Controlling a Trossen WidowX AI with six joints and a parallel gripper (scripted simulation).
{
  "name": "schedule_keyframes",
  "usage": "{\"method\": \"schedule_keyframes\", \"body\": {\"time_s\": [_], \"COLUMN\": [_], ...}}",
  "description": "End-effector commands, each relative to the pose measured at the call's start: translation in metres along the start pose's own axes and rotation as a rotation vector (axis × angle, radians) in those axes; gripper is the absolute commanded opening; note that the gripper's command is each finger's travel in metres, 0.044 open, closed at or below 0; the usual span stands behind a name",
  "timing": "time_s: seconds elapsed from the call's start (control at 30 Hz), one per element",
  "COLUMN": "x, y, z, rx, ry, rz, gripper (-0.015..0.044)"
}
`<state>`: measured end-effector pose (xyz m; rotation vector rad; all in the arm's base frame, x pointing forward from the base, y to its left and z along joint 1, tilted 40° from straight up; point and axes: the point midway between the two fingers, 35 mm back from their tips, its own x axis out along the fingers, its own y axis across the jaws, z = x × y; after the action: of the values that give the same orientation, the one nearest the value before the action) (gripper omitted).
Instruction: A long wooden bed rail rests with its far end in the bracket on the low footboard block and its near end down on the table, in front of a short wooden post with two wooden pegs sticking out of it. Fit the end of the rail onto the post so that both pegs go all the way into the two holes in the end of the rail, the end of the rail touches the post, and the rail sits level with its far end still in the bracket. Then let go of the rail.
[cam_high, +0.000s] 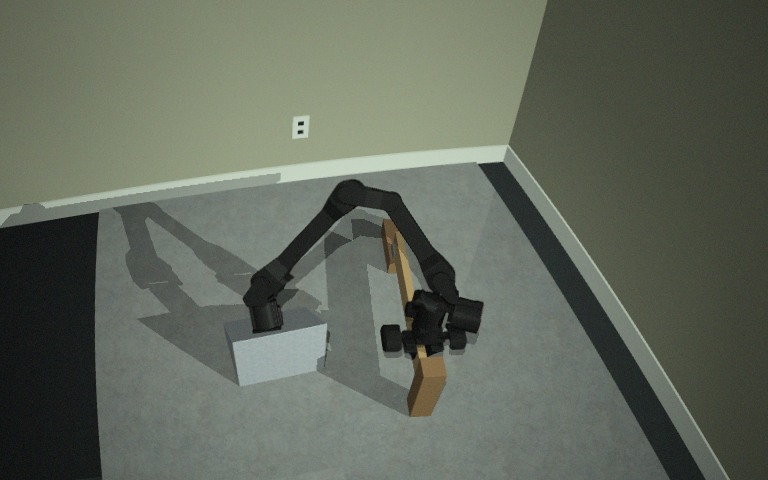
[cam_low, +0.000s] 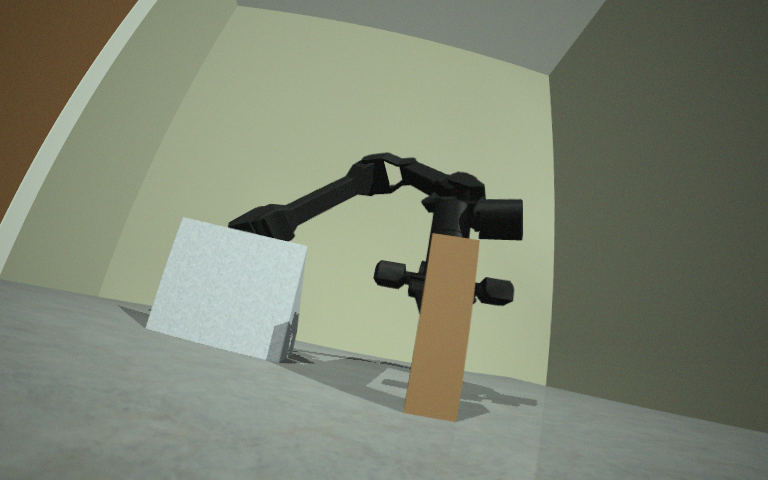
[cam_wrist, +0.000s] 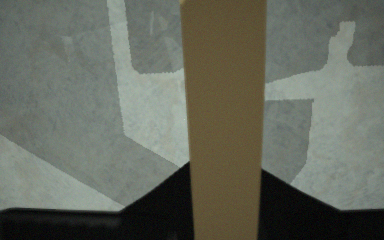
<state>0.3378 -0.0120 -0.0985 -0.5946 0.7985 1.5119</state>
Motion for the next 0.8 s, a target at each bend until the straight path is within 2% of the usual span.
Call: {"method": "schedule_keyframes", "body": {"time_s": [0.0,0.7,0.77], "x": [-0.002,-0.0027,0.0], "y": [-0.002,-0.002,0.0], "z": [-0.0027,-0.0092,-0.0068], "rx": [-0.003,-0.003,0.0], "ry": [0.003,0.004,0.0], "rz": [-0.007,-0.007,0.0], "gripper": [0.0,0.0,0.0053]}}
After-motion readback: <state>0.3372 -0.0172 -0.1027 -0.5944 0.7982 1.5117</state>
